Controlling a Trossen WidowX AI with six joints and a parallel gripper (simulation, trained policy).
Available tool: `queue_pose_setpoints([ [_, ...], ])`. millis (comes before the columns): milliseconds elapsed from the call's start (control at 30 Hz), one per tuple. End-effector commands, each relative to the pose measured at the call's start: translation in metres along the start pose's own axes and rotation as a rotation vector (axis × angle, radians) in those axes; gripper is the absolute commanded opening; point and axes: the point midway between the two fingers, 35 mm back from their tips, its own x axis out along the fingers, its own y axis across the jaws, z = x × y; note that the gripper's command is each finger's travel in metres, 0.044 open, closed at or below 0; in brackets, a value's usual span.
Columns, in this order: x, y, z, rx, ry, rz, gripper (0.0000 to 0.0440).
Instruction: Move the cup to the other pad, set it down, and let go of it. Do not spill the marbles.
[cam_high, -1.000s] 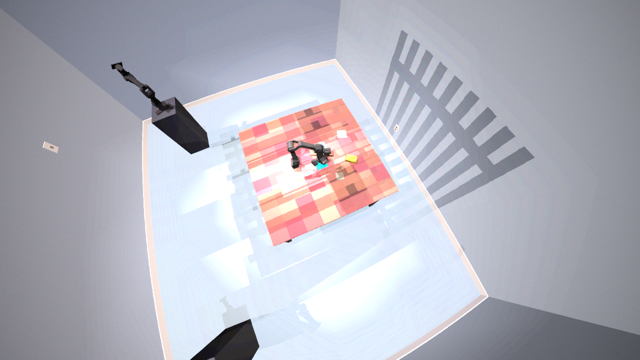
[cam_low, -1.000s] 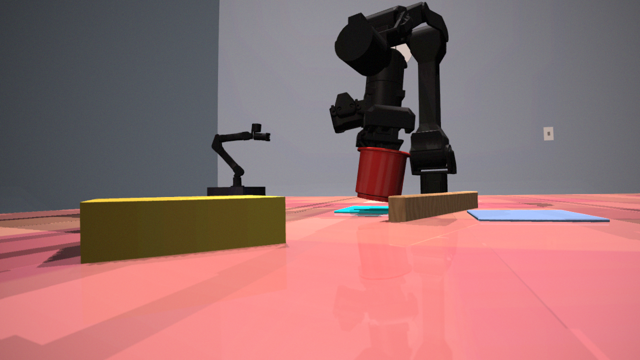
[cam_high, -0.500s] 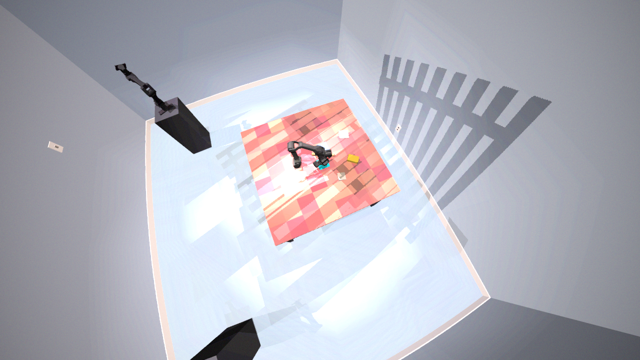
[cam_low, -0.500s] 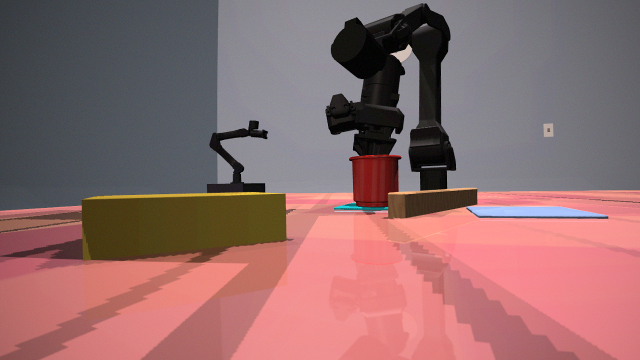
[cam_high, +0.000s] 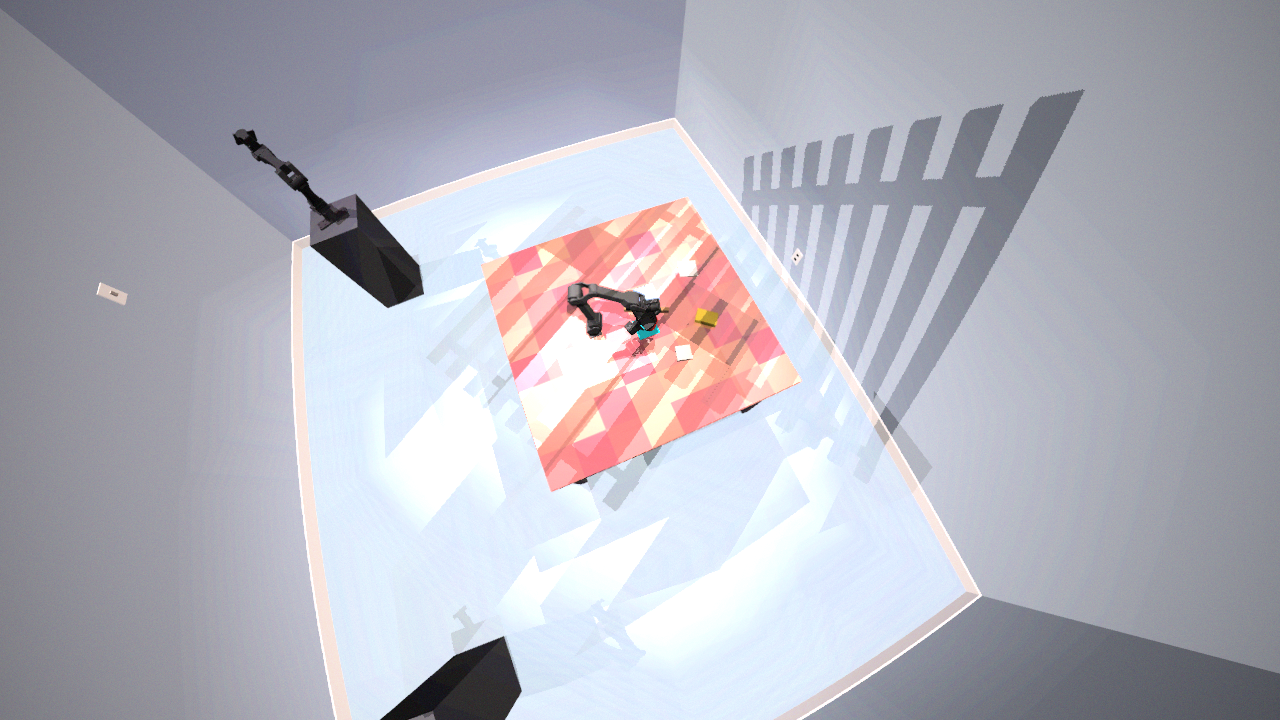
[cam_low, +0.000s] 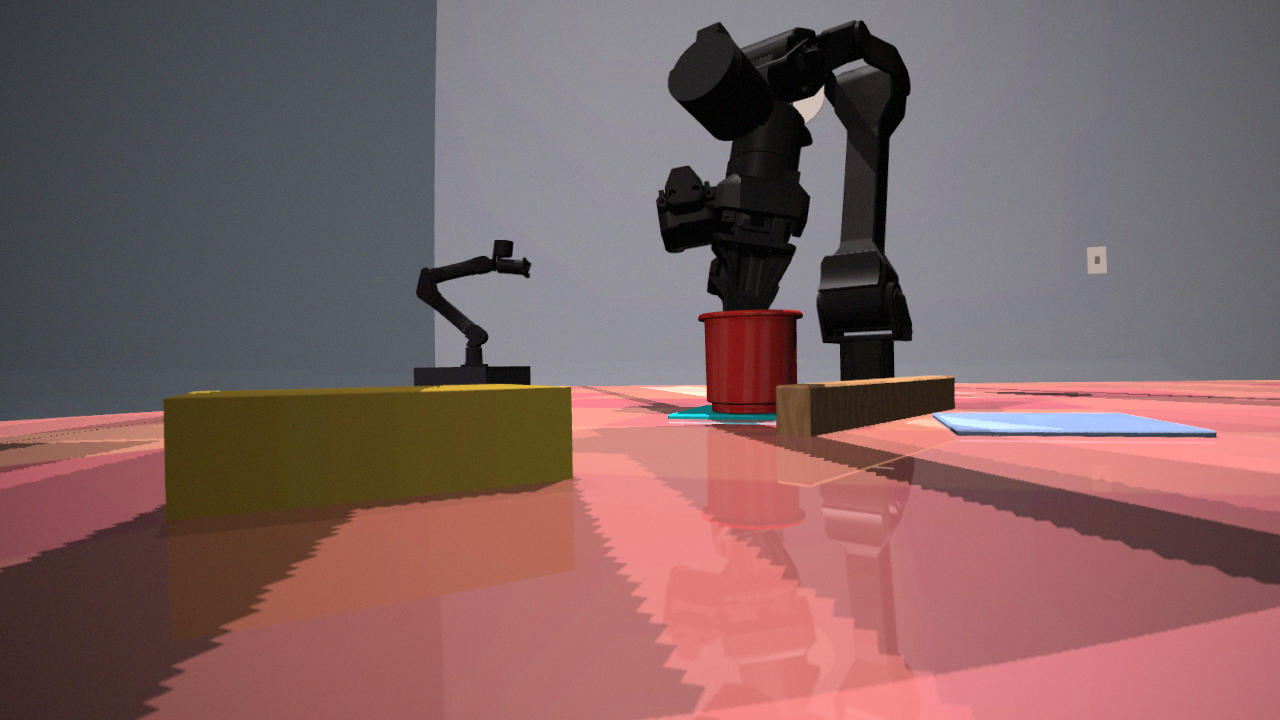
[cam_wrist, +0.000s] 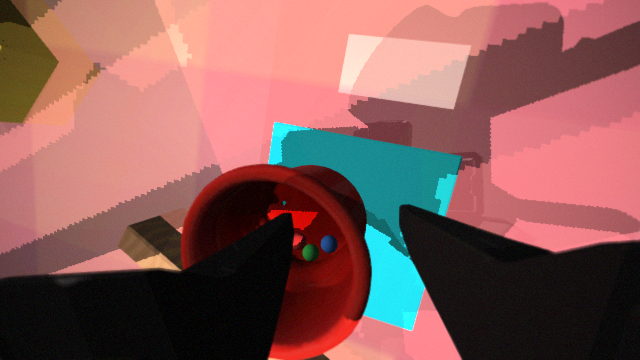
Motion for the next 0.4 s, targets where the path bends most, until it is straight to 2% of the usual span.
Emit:
queue_pose_setpoints([
  [0,-0.007,-0.001,0.000,-0.001,-0.004,0.029,0.0256],
  [367,-0.032,-0.002,0.008,0.010,-0.041,0.088,0.0305],
])
